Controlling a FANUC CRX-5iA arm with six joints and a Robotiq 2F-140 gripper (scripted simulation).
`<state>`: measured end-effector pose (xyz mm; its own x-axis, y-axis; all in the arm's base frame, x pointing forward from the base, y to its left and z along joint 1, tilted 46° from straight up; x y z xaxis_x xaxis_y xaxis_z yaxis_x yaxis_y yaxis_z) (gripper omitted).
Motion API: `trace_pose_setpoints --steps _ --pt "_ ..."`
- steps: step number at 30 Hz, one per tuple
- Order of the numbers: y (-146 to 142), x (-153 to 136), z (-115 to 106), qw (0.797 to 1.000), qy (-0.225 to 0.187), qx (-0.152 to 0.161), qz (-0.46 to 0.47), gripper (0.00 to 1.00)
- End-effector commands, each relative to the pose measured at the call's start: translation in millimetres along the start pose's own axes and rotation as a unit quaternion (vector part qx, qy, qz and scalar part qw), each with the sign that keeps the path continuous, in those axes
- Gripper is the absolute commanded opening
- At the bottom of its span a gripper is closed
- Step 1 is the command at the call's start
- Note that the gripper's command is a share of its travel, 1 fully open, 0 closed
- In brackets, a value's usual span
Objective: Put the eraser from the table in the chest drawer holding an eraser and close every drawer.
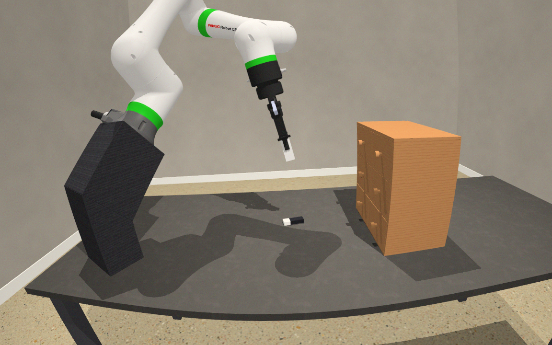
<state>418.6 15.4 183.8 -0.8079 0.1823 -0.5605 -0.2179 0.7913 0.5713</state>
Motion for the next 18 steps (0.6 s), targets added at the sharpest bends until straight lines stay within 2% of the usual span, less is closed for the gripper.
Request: trace_pose_setpoints --steps 1,8,18 --pt "-1.0 2.2 -10.6 0.998 0.056 -0.002 0.002 0.0" --pt "-1.0 2.6 -18.9 0.995 0.103 -0.007 0.002 0.0" --pt "-1.0 2.7 -20.0 0.994 0.109 -0.007 0.002 0.0"
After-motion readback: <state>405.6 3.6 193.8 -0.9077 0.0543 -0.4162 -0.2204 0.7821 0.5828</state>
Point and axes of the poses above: the point where the finger pads meet when closed, its own z axis out along the fingers, its own y axis across the jaws, x = y × z, the point moved 6 cm from there along -z, back along the fingers, and after that the axes turned 5 degrees about -z, right-handed, at the moved point
